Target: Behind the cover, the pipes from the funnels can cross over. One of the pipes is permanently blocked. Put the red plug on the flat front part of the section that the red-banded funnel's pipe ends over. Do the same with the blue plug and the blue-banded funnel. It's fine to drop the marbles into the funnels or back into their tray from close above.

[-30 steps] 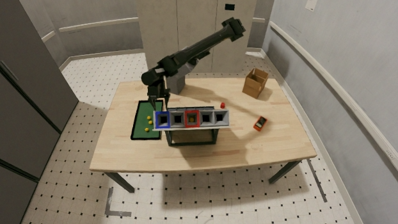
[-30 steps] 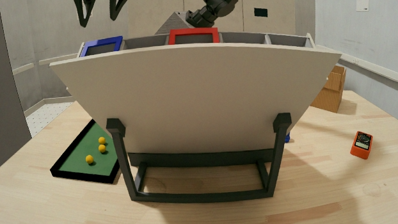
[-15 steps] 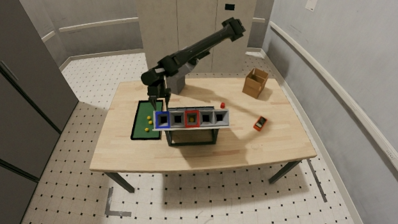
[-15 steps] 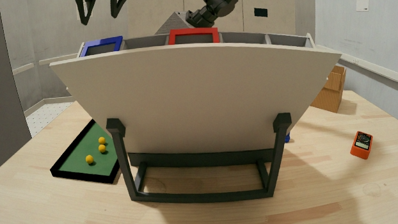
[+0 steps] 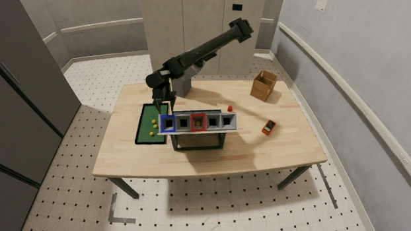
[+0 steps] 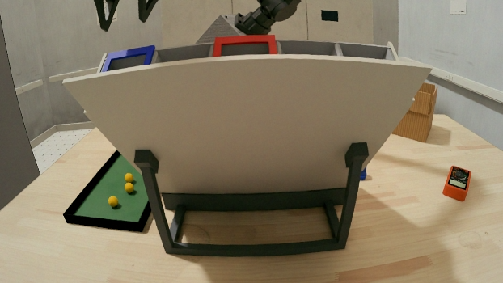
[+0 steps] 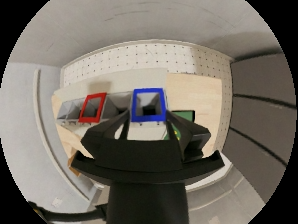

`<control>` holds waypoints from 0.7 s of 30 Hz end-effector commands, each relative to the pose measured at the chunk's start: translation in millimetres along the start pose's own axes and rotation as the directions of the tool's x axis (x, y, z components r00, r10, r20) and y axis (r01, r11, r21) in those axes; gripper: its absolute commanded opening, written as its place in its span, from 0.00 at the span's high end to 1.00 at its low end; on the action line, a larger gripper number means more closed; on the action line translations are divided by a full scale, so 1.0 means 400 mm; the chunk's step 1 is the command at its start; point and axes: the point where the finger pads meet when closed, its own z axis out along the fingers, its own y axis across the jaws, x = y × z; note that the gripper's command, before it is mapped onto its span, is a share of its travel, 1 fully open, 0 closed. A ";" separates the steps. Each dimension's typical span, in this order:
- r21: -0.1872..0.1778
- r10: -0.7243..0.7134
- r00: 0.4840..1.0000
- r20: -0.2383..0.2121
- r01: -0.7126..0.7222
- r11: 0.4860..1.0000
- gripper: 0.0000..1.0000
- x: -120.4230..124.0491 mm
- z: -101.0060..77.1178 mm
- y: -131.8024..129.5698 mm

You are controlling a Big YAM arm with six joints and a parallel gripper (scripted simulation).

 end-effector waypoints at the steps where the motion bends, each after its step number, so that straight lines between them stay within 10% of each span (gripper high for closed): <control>1: 0.012 -0.064 0.997 0.045 0.063 0.998 0.41 -0.058 -0.034 0.002; 21: 0.013 -0.063 0.997 0.044 0.062 0.998 0.41 -0.086 -0.047 0.001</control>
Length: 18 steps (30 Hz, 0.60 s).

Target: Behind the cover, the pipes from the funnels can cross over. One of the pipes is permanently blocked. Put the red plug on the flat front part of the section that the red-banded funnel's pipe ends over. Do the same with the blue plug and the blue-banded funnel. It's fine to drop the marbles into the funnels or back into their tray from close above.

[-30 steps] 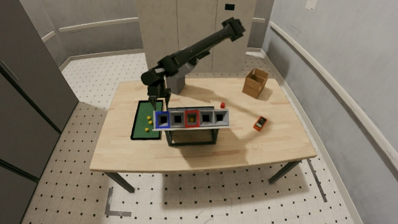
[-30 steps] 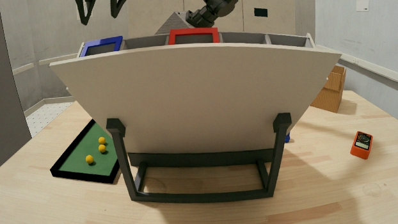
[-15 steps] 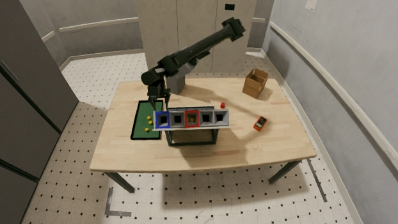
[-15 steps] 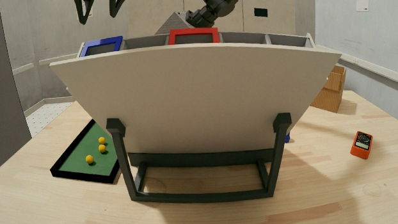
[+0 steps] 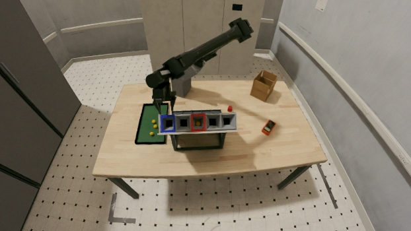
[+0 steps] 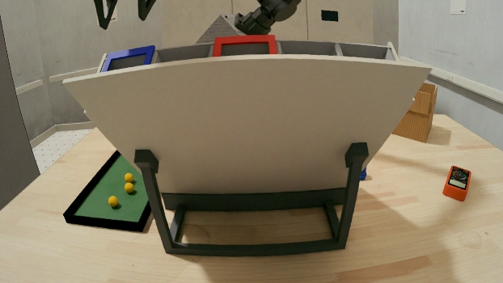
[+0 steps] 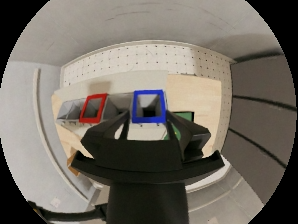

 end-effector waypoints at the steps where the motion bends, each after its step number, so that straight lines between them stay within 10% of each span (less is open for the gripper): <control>1: 0.013 -0.050 0.998 0.040 0.049 0.999 0.41 -0.077 -0.045 -0.002; 14: 0.013 -0.051 0.998 0.041 0.050 0.999 0.41 -0.094 -0.052 -0.002; 18: 0.013 -0.050 0.998 0.040 0.049 0.999 0.41 0.011 -0.085 -0.006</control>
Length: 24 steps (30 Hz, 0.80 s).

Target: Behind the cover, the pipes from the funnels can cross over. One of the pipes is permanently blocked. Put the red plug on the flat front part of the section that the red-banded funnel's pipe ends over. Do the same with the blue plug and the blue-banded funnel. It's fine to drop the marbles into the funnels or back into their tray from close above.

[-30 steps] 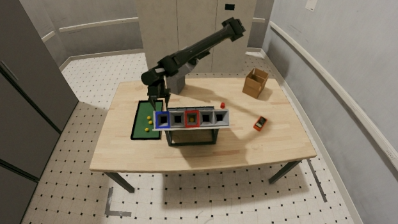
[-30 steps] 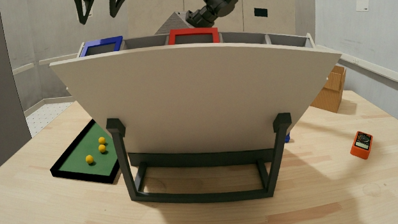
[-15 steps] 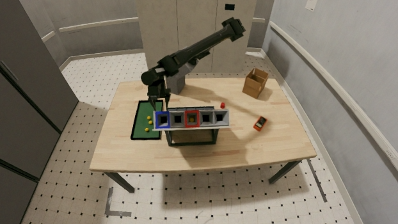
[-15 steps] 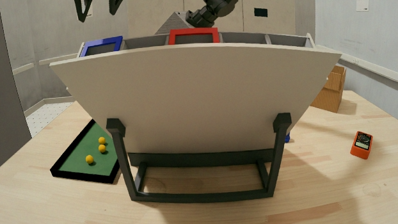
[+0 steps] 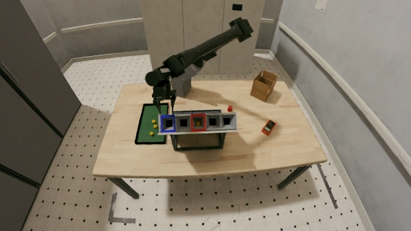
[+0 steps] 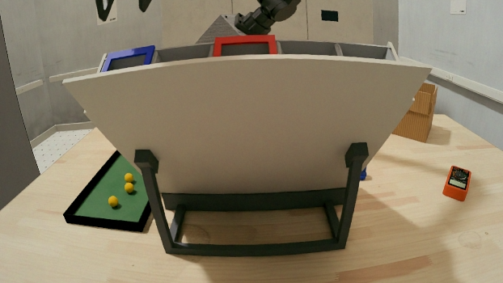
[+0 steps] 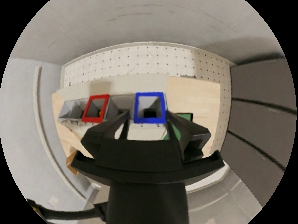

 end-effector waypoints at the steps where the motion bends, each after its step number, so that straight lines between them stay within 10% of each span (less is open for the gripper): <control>1: 0.018 -0.028 0.999 0.029 0.027 0.999 0.41 0.055 -0.073 -0.012; 11: 0.018 -0.025 0.999 0.027 0.025 1.000 0.41 0.317 -0.159 -0.015; 24: 0.017 -0.028 0.999 0.027 0.027 0.999 0.41 0.347 -0.170 -0.015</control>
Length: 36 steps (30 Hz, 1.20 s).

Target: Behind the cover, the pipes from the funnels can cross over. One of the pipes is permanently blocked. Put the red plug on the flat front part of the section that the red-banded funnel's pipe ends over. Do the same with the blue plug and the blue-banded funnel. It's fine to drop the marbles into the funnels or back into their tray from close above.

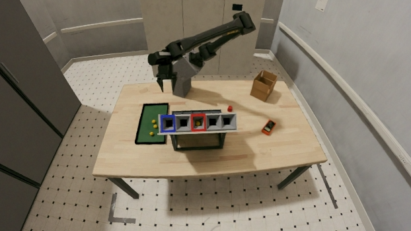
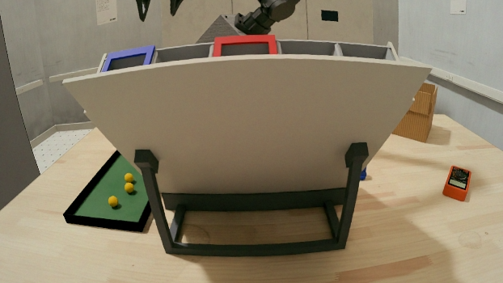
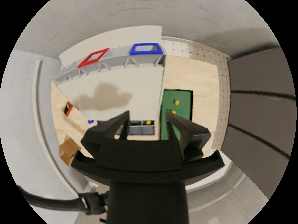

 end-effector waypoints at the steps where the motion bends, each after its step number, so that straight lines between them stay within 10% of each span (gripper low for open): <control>1: 0.005 -0.029 0.999 0.014 0.029 1.000 0.41 0.002 -0.025 0.001; 6: 0.004 -0.030 0.999 0.014 0.030 1.000 0.41 0.010 -0.028 0.001; 21: 0.006 -0.024 0.962 -0.271 0.027 1.000 0.41 0.277 0.045 0.237; 36: 0.003 -0.025 0.920 -0.391 0.028 1.000 0.41 0.403 0.071 0.346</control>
